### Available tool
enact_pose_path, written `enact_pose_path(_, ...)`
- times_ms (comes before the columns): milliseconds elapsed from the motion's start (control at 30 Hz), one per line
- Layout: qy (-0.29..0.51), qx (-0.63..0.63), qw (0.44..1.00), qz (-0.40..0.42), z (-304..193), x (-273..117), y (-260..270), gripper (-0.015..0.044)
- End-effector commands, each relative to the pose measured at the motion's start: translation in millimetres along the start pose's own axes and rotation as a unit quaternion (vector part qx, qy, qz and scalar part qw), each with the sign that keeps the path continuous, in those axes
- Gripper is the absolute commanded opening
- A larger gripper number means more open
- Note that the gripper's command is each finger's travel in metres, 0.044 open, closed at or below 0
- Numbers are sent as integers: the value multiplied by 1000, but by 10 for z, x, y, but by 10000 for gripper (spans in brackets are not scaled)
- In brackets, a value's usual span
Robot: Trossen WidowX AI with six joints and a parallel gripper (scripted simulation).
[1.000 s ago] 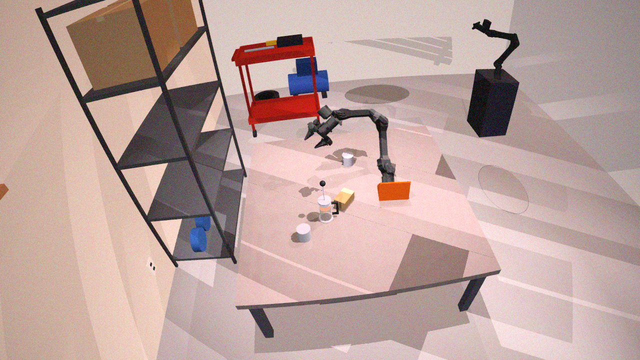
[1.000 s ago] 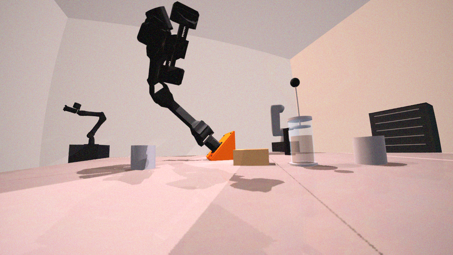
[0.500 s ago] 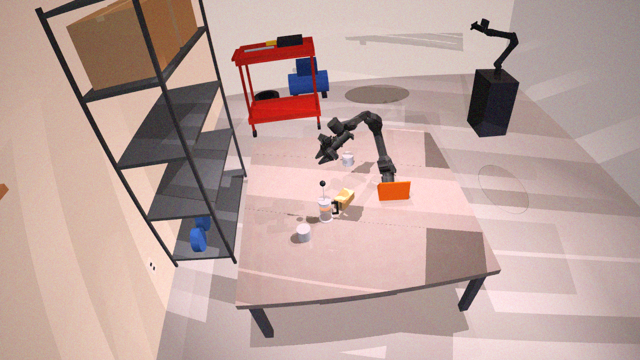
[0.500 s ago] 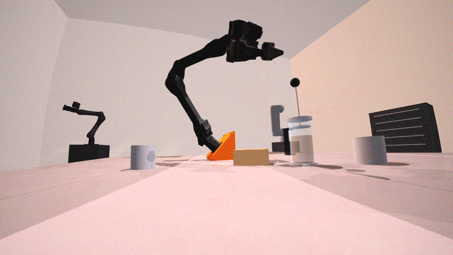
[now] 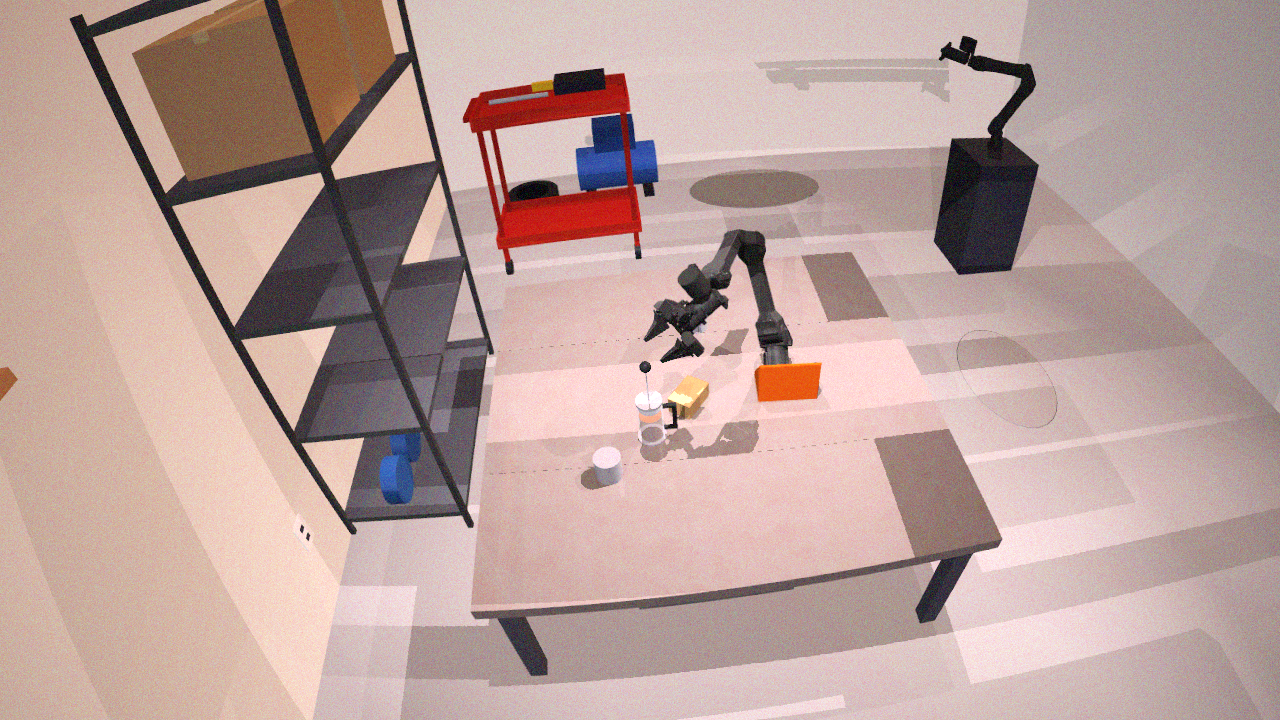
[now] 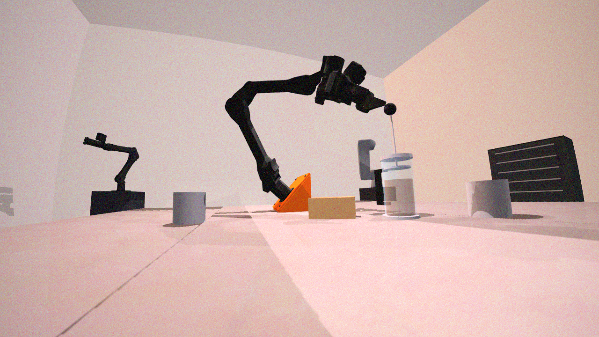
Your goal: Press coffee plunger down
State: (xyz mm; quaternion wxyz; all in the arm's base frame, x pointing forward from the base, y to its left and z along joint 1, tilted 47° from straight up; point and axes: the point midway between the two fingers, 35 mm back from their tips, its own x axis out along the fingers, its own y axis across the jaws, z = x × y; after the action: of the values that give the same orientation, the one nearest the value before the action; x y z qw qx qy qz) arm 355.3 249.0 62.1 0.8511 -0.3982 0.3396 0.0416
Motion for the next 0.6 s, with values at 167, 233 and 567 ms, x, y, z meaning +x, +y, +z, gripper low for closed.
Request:
enact_pose_path(167,2,-8,1000,5,-149,84,25,440)
enact_pose_path(233,2,-8,1000,5,-148,110,25,440)
enact_pose_path(567,1,-8,1000,5,-147,271,28,440)
